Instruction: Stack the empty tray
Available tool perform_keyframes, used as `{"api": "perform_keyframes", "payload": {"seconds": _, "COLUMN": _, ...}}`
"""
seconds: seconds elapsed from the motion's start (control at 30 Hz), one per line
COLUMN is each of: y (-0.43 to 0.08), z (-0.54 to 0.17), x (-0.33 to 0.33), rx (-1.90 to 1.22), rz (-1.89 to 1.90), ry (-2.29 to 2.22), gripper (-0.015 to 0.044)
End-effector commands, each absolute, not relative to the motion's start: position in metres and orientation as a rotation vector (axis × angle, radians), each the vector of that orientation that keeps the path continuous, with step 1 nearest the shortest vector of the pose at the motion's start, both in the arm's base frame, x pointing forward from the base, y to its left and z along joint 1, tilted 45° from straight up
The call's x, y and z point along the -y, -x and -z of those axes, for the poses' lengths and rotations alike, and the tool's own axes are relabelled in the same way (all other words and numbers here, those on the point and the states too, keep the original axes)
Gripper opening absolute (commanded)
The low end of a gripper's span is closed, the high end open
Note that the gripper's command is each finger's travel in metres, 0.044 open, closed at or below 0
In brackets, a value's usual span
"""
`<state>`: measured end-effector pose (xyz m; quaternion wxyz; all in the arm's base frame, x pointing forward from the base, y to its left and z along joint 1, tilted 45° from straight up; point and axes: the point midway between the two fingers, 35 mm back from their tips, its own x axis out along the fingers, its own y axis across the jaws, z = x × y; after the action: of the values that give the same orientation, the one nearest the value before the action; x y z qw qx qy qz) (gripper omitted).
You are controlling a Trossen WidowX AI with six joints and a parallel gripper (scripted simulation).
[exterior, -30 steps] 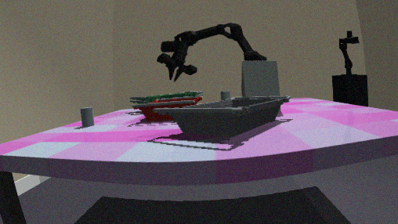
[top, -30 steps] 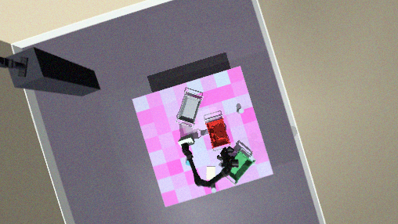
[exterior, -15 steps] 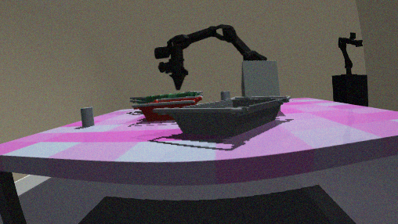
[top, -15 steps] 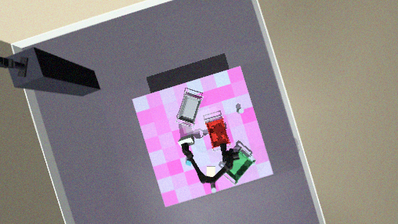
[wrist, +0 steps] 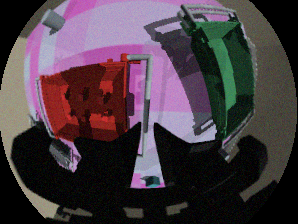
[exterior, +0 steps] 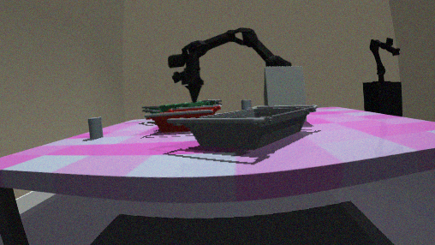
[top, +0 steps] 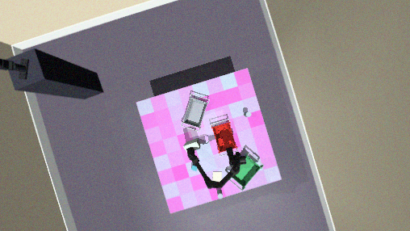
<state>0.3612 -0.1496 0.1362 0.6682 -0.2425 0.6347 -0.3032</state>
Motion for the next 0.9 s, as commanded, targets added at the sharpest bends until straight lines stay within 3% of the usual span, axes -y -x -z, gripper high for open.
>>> {"api": "perform_keyframes", "payload": {"seconds": 0.0, "y": -0.360, "z": -0.120, "x": 0.164, "rx": -1.448, "rz": 0.682, "ry": 0.554, "gripper": 0.0087}}
{"api": "perform_keyframes", "payload": {"seconds": 0.43, "y": -0.358, "z": -0.102, "x": 0.182, "rx": -1.447, "rz": 0.685, "ry": 0.556, "gripper": 0.0087}}
{"api": "perform_keyframes", "payload": {"seconds": 0.87, "y": -0.361, "z": -0.107, "x": 0.143, "rx": -1.448, "rz": 0.682, "ry": 0.554, "gripper": 0.0087}}
